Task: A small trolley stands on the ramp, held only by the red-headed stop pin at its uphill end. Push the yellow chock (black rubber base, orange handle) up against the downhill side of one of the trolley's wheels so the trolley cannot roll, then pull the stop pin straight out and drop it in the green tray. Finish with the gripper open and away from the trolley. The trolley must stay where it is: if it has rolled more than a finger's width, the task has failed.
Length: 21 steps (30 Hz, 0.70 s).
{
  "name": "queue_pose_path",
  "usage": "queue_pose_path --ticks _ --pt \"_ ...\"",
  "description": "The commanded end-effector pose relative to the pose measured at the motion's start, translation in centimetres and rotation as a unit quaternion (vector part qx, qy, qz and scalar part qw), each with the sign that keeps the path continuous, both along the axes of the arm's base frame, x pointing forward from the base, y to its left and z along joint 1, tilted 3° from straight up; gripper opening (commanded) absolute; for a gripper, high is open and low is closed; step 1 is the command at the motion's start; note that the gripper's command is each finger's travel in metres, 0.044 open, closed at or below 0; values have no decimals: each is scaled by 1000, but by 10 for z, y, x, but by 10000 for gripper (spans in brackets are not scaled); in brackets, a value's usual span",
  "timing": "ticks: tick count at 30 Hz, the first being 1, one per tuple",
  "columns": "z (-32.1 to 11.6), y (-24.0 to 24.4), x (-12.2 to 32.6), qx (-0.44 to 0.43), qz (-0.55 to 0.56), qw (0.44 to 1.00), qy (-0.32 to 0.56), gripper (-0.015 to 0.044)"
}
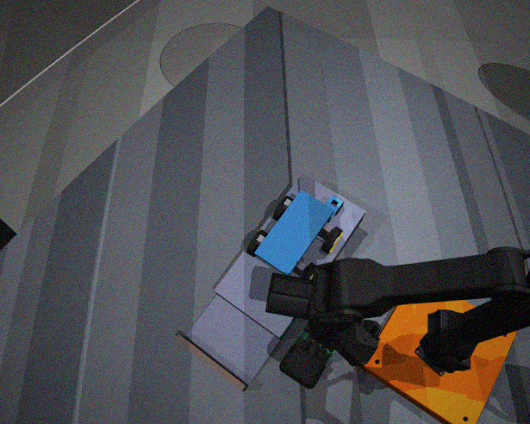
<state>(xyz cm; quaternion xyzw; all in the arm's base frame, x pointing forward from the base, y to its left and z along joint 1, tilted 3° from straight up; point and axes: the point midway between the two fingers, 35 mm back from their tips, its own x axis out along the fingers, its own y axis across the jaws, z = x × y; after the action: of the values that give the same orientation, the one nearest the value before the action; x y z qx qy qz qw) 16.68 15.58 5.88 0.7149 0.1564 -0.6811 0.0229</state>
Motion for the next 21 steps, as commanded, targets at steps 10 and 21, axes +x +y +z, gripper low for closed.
queue_pose_path --ticks 10,21 --pt "-4 -7 2 2 2 1000 0 190" --pt "-8 -13 4 1 2 1000 0 190"
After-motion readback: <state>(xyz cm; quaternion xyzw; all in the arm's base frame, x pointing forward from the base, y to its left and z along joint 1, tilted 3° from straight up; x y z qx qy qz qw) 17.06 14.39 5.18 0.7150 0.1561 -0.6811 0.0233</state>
